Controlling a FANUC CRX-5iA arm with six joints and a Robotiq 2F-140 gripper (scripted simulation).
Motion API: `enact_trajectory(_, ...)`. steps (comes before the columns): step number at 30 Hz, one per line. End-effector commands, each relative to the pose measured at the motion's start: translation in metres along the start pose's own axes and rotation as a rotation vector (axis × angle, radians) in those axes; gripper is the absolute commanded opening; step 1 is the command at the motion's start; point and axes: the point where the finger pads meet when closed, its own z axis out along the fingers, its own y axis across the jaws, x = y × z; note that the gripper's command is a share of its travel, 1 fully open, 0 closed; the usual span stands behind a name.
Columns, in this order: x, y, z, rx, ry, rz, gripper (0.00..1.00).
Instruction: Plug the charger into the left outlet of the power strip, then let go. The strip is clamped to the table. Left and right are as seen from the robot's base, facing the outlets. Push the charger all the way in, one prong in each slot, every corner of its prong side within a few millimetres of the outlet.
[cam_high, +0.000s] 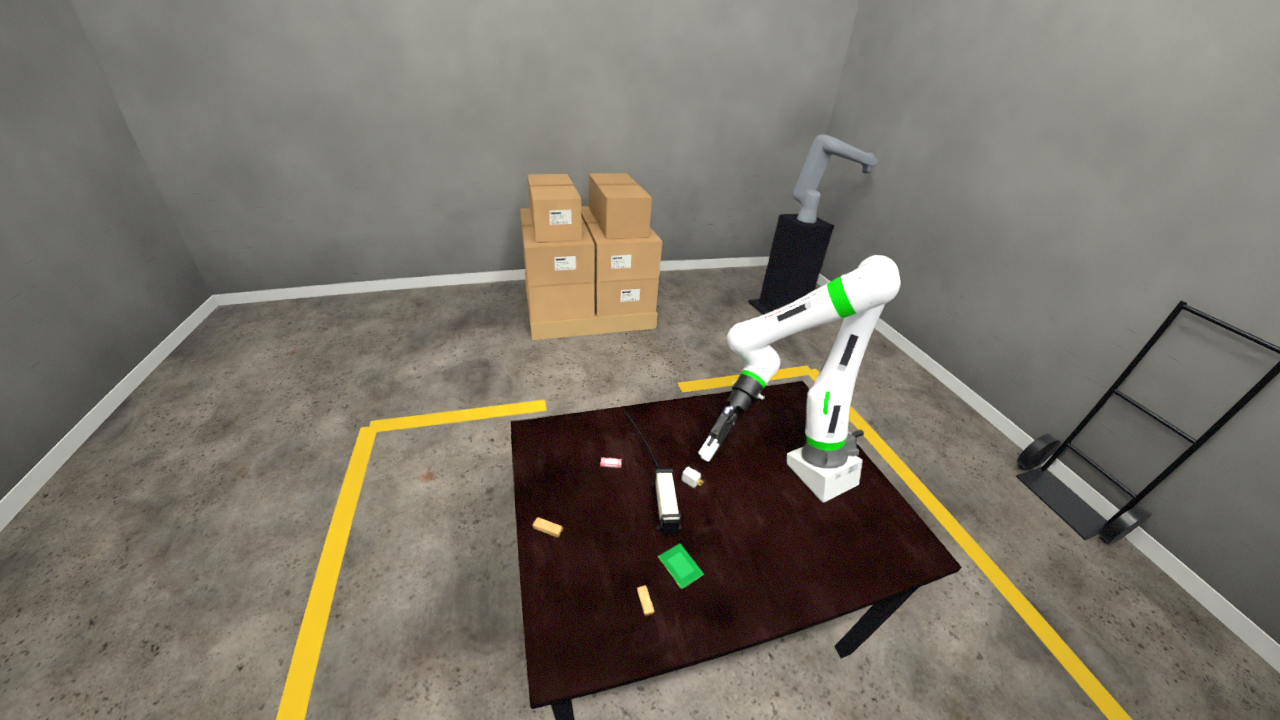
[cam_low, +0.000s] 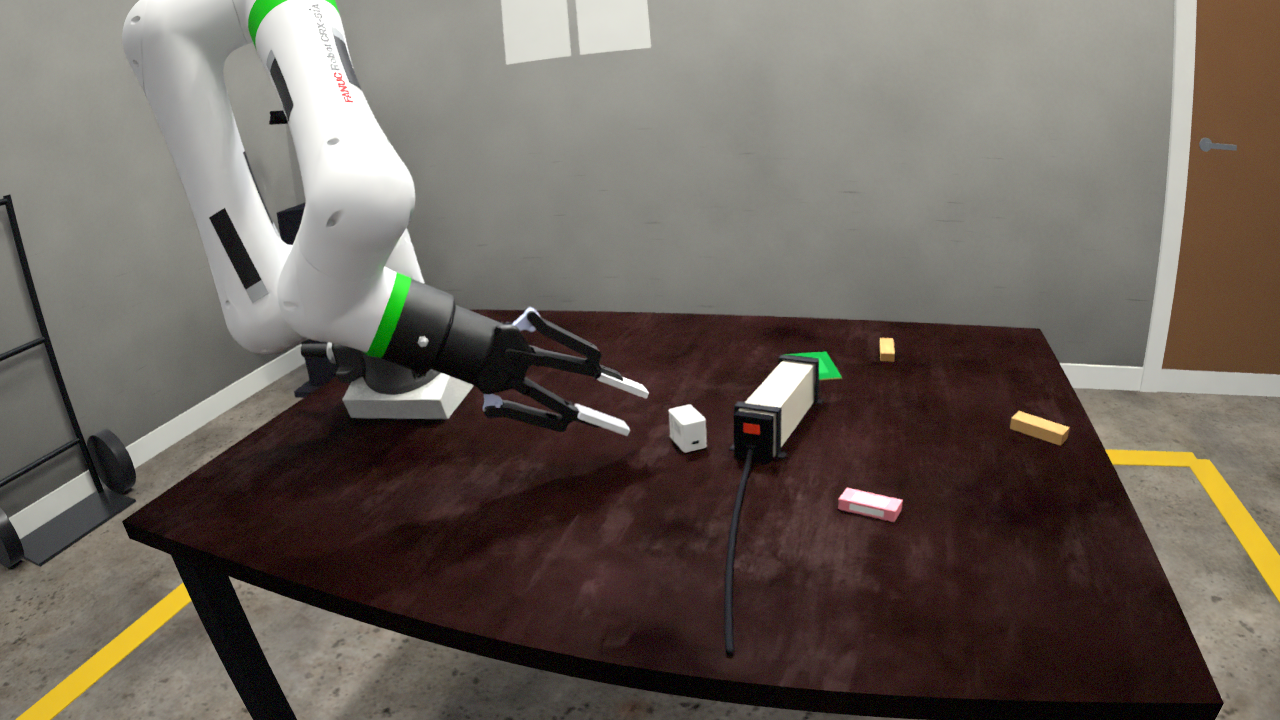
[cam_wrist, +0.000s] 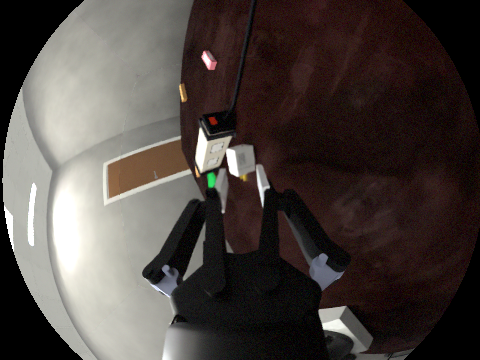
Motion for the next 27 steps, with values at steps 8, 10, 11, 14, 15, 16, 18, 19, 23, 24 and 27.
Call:
enact_trajectory(8,0.0009,-0.0035,-0.0017,-0.097,0.002,0.000,0.35)
enact_trajectory(10,0.0005,-0.0032,-0.0017,-0.099,0.001,0.001,0.35)
enact_trajectory(11,-0.0002,-0.0027,-0.0018,-0.105,-0.001,0.002,0.35)
enact_trajectory(14,-0.0032,-0.0004,-0.0023,-0.138,-0.010,0.005,0.35)
enact_trajectory(15,-0.0037,-0.0001,-0.0026,-0.152,-0.011,0.005,0.35)
enact_trajectory(16,-0.0035,-0.0003,-0.0029,-0.165,-0.011,0.005,0.35)
enact_trajectory(18,-0.0035,-0.0003,-0.0029,-0.165,-0.011,0.005,0.35)
enact_trajectory(19,-0.0029,-0.0011,-0.0031,-0.176,-0.009,0.005,0.35)
enact_trajectory(23,0.0006,-0.0059,-0.0034,-0.197,0.001,0.001,0.35)
enact_trajectory(24,0.0009,-0.0063,-0.0034,-0.198,0.002,0.001,0.35)
enact_trajectory(27,0.0007,-0.0061,-0.0035,-0.200,0.001,0.001,0.35)
